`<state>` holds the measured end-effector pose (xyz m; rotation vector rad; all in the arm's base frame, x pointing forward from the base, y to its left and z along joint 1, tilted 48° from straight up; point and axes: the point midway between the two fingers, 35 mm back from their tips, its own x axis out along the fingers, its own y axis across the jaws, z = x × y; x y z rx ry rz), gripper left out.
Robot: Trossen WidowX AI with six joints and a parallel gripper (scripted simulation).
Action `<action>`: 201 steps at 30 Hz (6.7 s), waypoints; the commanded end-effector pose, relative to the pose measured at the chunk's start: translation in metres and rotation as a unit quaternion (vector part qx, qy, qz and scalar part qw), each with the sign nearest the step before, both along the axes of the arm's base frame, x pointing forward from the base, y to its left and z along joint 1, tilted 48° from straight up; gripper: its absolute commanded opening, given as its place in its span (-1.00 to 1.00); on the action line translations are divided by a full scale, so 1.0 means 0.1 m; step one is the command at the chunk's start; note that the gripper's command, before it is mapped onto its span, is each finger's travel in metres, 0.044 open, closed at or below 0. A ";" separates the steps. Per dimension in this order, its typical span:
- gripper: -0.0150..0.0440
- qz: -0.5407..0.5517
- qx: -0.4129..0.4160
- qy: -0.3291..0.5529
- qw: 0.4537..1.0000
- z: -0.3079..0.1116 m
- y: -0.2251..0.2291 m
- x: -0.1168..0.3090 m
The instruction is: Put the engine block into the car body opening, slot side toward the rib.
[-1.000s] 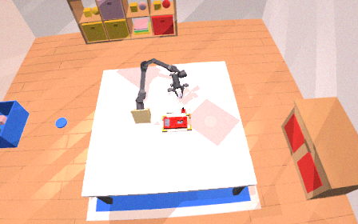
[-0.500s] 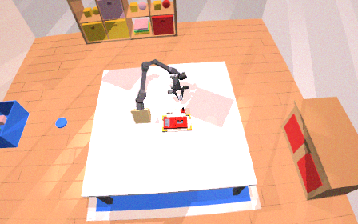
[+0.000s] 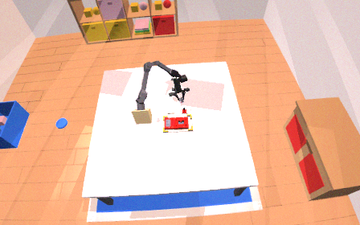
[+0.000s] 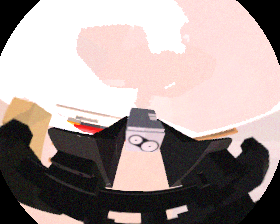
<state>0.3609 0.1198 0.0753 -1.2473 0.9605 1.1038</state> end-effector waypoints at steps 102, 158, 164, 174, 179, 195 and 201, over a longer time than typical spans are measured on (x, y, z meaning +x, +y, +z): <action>1.00 -0.541 0.210 0.176 0.795 0.22 -0.06 -0.08; 1.00 -0.875 0.192 0.445 -0.001 0.32 -0.29 -0.06; 1.00 -0.875 0.192 0.445 -0.001 0.30 -0.31 -0.06; 1.00 -0.875 0.192 0.445 -0.001 0.18 -0.18 -0.03; 1.00 -0.875 0.192 0.445 -0.001 0.13 -0.12 -0.02; 0.64 -0.874 0.192 0.446 -0.001 0.02 0.00 0.00; 0.11 -0.874 0.192 0.446 -0.001 0.02 0.00 0.00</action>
